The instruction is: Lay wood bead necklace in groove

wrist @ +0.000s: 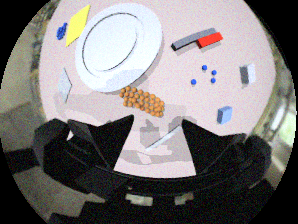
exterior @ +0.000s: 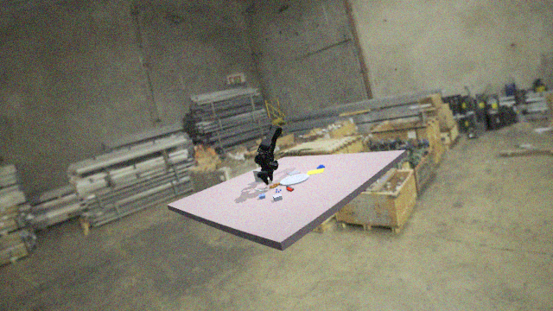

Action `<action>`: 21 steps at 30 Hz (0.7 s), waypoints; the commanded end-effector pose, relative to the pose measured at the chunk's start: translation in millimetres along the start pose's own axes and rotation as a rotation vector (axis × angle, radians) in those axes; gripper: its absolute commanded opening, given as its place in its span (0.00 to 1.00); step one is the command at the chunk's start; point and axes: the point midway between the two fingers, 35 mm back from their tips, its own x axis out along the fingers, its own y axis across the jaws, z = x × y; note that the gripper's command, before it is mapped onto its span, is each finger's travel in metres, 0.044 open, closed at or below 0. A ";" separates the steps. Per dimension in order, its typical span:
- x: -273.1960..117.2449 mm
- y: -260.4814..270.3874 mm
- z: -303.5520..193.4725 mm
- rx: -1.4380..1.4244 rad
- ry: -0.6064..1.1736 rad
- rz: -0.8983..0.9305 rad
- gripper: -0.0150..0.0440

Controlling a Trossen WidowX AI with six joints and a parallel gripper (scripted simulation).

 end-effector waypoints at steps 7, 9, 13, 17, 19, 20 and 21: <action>-8.1 -1.0 7.3 0.988 0.002 -0.003 0.78; -9.6 -1.1 8.7 1.185 0.002 -0.004 0.78; -10.7 -1.2 9.8 1.332 0.002 -0.004 0.78; -10.7 -1.2 9.8 1.332 0.002 -0.004 0.78; -10.7 -1.2 9.8 1.332 0.002 -0.004 0.78; -10.7 -1.2 9.8 1.332 0.002 -0.004 0.78; -10.7 -1.2 9.8 1.332 0.002 -0.004 0.78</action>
